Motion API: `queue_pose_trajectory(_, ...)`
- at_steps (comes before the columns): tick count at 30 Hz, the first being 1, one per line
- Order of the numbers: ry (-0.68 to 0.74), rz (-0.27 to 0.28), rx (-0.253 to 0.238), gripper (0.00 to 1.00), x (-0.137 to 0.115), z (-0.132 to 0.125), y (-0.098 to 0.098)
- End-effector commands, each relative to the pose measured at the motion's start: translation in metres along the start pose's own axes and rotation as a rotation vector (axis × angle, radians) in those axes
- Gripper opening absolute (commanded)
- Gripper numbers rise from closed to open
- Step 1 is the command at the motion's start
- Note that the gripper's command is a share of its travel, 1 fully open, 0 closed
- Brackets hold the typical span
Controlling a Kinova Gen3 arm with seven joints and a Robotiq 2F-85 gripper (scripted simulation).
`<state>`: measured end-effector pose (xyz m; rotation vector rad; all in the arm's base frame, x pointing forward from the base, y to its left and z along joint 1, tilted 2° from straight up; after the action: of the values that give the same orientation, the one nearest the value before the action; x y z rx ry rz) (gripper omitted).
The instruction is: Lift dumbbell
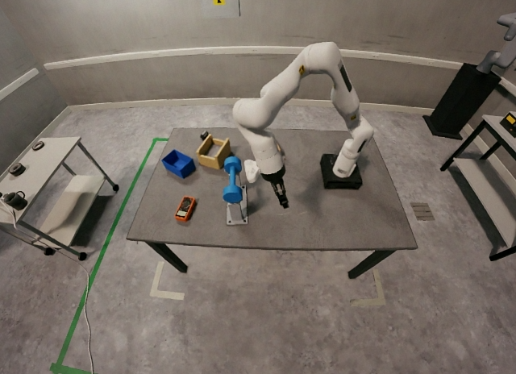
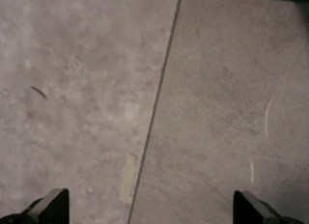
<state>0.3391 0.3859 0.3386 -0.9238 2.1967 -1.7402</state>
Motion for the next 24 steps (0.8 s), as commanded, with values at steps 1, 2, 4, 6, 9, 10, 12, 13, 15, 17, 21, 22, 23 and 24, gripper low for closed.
queue_pose_trajectory(1, -0.001, 0.002, 0.0, 1.0, 0.0002, -0.0004, -0.0009)
queue_pose_trajectory(2, -0.001, 0.002, 0.0, 1.0, 0.0002, -0.0004, -0.0009)
queue_pose_trajectory(4, -0.001, 0.002, 0.0, 1.0, 0.0002, -0.0004, -0.0009)
queue_pose_trajectory(6, -0.001, 0.002, 0.0, 1.0, 0.0002, -0.0004, -0.0009)
queue_pose_trajectory(9, -0.001, 0.002, 0.0, 1.0, 0.0002, -0.0004, -0.0009)
queue_pose_trajectory(10, -0.001, 0.002, 0.0, 1.0, 0.0002, -0.0004, -0.0009)
queue_pose_trajectory(12, -0.001, 0.002, 0.0, 1.0, 0.0002, -0.0004, -0.0009)
queue_pose_trajectory(13, -0.001, 0.002, 0.0, 1.0, 0.0002, -0.0004, -0.0009)
queue_pose_trajectory(15, -0.001, 0.002, 0.0, 1.0, 0.0002, -0.0004, -0.0009)
queue_pose_trajectory(17, -0.001, 0.002, 0.0, 1.0, 0.0002, -0.0004, -0.0009)
queue_pose_trajectory(21, 0.013, 0.004, 0.0, 1.0, -0.0006, 0.0006, -0.001)
queue_pose_trajectory(22, 0.018, 0.005, 0.001, 1.0, -0.0013, 0.0015, -0.0011)
queue_pose_trajectory(23, 0.024, 0.007, 0.001, 1.0, -0.0021, 0.0023, -0.0013)
queue_pose_trajectory(24, 0.032, 0.009, 0.001, 1.0, -0.0031, 0.003, -0.0016)
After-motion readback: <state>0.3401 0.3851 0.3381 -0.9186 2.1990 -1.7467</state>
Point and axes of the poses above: the point where the finger pads meet when closed, its own y axis out along the fingers, its own z axis across the jaws, x = y × z, the point moved 8 cm from there along -y, back along the fingers, and after that the axes turned 13 degrees about -y, right-handed, at the moved point
